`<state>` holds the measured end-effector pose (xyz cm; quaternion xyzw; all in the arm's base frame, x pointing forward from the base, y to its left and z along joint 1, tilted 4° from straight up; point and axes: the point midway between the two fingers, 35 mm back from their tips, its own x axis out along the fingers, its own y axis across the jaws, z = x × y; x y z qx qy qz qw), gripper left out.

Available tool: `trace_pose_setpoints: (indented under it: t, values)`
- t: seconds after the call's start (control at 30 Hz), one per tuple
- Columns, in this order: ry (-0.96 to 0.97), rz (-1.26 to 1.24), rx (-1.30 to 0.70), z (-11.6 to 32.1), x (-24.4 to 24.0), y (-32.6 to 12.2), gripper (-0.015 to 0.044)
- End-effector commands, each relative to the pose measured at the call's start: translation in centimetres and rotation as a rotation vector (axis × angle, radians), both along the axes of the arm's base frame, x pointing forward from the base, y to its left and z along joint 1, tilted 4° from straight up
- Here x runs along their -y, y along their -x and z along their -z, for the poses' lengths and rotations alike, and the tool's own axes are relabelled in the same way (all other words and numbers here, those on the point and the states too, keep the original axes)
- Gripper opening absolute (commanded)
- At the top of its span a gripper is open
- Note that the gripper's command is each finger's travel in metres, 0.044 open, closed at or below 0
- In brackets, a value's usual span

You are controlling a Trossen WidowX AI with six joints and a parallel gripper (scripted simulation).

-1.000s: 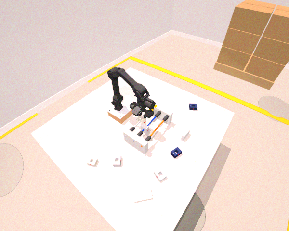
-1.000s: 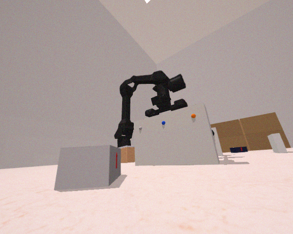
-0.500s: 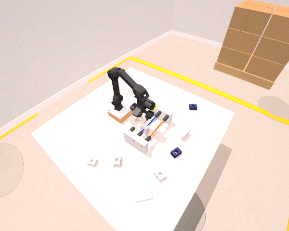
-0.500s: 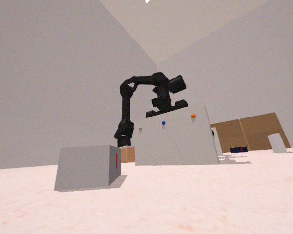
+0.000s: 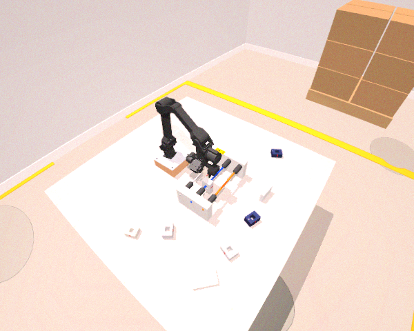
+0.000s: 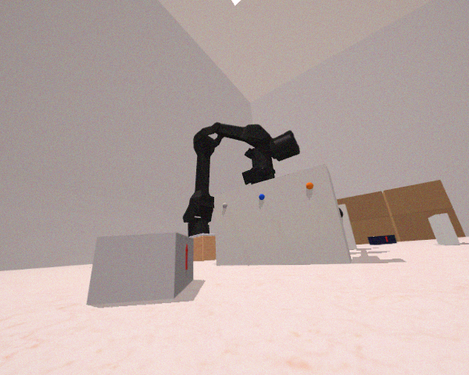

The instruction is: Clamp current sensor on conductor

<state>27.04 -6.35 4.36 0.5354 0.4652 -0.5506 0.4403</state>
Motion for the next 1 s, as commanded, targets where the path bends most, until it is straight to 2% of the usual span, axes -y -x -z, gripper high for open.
trace_pose_setpoints:
  t: [0.0,0.43,0.97]
  values:
    - [-0.004,-0.004,-0.009,1.0,-0.1,0.2,0.044]
    - [-0.004,-0.004,-0.009,2.5,-0.1,0.3,0.044]
    - [-0.001,0.0,-0.003,2.1,0.0,0.2,0.0333]
